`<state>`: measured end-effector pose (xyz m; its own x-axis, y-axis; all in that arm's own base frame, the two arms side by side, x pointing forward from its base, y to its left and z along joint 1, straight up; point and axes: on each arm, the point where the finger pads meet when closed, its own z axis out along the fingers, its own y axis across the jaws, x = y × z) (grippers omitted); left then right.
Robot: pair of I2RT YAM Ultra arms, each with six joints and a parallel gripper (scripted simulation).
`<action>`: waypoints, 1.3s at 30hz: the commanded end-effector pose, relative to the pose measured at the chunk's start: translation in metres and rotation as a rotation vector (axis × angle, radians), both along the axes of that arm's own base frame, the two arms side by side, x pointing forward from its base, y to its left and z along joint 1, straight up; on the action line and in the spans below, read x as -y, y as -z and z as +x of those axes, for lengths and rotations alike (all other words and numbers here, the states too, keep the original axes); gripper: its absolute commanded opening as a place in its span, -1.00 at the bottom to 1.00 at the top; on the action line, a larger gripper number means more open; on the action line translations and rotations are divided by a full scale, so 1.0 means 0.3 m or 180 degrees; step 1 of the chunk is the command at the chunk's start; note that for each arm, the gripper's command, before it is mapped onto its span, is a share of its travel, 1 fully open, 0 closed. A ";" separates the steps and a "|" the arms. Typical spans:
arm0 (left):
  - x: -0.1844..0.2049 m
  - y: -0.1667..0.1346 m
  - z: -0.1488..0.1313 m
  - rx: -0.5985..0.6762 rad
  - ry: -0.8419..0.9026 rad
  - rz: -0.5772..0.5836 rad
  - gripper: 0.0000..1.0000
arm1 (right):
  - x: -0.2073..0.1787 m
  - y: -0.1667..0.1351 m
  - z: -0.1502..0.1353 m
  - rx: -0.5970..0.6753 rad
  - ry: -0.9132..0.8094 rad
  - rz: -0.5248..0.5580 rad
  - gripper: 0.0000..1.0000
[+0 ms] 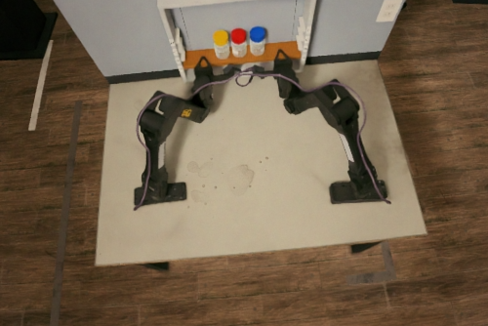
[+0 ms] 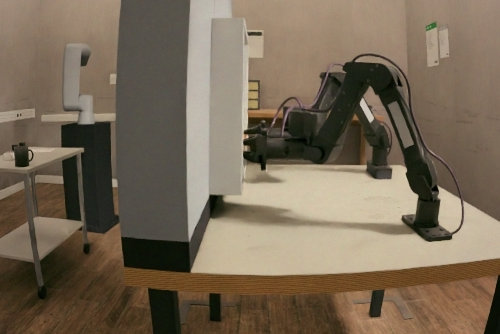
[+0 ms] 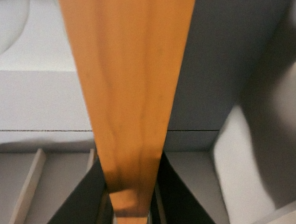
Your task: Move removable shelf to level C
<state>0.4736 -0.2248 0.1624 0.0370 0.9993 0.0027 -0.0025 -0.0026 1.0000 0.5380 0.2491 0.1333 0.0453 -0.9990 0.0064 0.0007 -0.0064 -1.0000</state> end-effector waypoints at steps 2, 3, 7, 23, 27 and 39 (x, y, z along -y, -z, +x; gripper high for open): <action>0.004 0.000 0.017 -0.0008 0.0011 -0.0008 -0.96 | -0.003 0.000 0.023 -0.0002 0.0001 0.0020 -0.96; 0.004 0.000 0.017 -0.0008 0.0011 -0.0008 -1.00 | -0.003 0.000 0.023 -0.0002 0.0001 0.0020 -1.00; 0.004 -0.002 0.017 -0.0008 0.0011 -0.0008 -1.00 | -0.003 -0.002 0.023 -0.0002 0.0001 0.0020 -1.00; 0.004 -0.015 0.017 -0.0008 0.0011 -0.0008 -1.00 | -0.003 -0.015 0.023 -0.0002 0.0001 0.0020 -1.00; 0.004 -0.022 0.017 -0.0008 0.0011 -0.0008 -1.00 | -0.003 -0.022 0.023 -0.0002 0.0001 0.0020 -1.00; 0.004 -0.040 0.017 -0.0008 0.0011 -0.0008 -1.00 | -0.003 -0.040 0.023 -0.0002 0.0001 0.0020 -1.00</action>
<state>0.4742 -0.2251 0.1624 0.0366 0.9993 0.0032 0.0001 -0.0032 1.0000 0.5382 0.2488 0.1333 0.0446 -0.9990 0.0066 0.0003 -0.0066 -1.0000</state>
